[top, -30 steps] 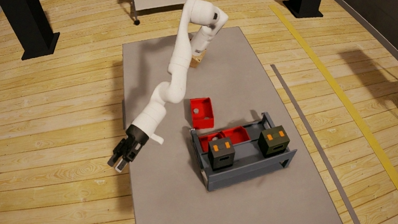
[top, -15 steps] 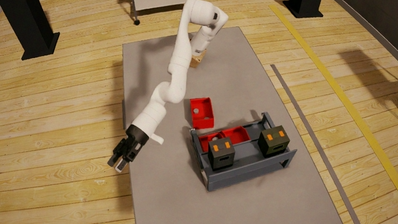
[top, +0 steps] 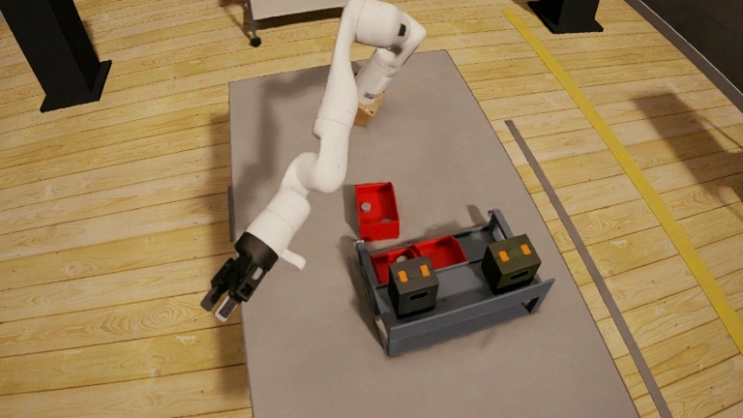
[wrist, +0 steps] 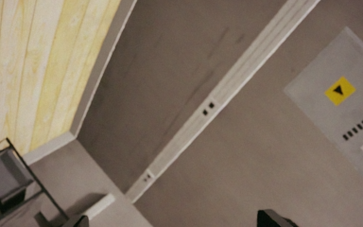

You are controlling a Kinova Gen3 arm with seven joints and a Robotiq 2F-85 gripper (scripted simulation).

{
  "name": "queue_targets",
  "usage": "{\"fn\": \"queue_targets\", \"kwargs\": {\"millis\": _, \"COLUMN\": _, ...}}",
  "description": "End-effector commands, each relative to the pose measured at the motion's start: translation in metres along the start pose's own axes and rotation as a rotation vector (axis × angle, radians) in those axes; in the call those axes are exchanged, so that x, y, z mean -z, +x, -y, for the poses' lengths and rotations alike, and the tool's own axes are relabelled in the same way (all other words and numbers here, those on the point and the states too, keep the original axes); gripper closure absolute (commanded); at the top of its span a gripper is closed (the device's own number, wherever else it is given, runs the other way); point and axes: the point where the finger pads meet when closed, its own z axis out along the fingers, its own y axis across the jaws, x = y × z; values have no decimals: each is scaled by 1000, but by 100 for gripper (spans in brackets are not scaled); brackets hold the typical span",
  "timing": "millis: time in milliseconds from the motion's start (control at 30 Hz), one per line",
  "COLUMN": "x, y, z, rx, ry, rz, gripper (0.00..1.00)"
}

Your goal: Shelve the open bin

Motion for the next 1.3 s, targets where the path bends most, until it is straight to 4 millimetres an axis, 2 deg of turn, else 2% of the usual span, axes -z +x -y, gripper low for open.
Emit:
{"fn": "queue_targets", "kwargs": {"millis": 0, "x": 0, "y": -2, "z": -2, "rx": 0, "ry": -2, "rz": 3, "gripper": 0}}
{"fn": "queue_targets", "kwargs": {"millis": 467, "x": 0, "y": -2, "z": -2, "rx": 0, "ry": -2, "rz": 3, "gripper": 0}}
{"fn": "queue_targets", "kwargs": {"millis": 633, "x": 33, "y": -23, "z": 30, "rx": 0, "ry": -2, "rz": 3, "gripper": 0}}
{"fn": "queue_targets", "kwargs": {"millis": 1033, "x": 33, "y": -23, "z": 30, "rx": 0, "ry": -2, "rz": 3, "gripper": 0}}
{"fn": "queue_targets", "kwargs": {"millis": 1200, "x": 66, "y": -42, "z": 61, "rx": 0, "ry": -2, "rz": 3, "gripper": 0}}
{"fn": "queue_targets", "kwargs": {"millis": 1267, "x": 66, "y": -42, "z": 61, "rx": 0, "ry": -2, "rz": 3, "gripper": 0}}
